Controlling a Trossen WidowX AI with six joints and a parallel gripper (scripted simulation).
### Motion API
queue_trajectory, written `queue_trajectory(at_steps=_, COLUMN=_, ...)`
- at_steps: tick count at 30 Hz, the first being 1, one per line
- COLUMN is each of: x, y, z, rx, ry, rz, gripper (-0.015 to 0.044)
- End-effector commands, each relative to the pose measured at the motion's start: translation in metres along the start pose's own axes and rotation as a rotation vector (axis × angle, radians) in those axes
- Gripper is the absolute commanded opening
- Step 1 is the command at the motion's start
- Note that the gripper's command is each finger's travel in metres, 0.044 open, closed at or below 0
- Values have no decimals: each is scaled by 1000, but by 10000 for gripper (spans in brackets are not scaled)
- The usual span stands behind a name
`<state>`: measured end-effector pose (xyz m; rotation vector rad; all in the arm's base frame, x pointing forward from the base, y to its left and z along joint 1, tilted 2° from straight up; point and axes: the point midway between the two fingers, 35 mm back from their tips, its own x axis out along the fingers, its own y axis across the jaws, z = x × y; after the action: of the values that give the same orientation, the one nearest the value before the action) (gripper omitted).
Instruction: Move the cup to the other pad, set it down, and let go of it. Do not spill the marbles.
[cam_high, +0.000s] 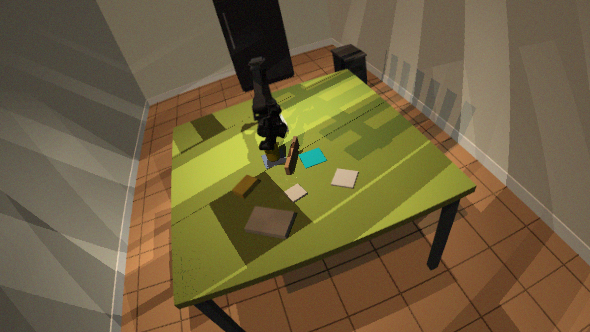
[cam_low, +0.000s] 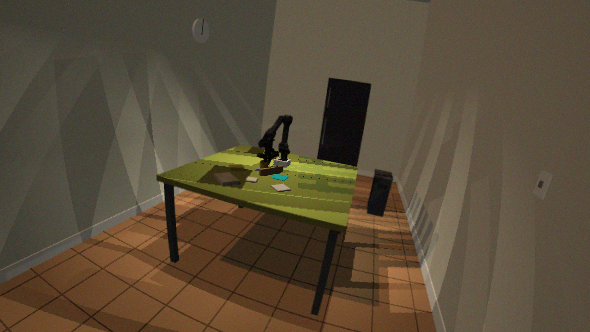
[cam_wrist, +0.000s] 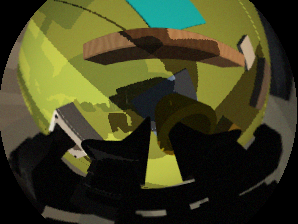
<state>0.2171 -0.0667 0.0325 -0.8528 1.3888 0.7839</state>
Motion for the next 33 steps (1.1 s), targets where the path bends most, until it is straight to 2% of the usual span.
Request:
queue_trajectory(at_steps=1, x=0, y=0, z=0, rx=0, ry=0, rz=0, gripper=80)
queue_trajectory(at_steps=10, x=0, y=0, z=0, rx=0, ry=0, rz=0, gripper=20)
queue_trajectory(at_steps=11, x=0, y=0, z=0, rx=0, ry=0, rz=0, gripper=0)
queue_trajectory(at_steps=33, x=-64, y=-2, z=1, rx=-4, ry=3, rz=-3, gripper=0)
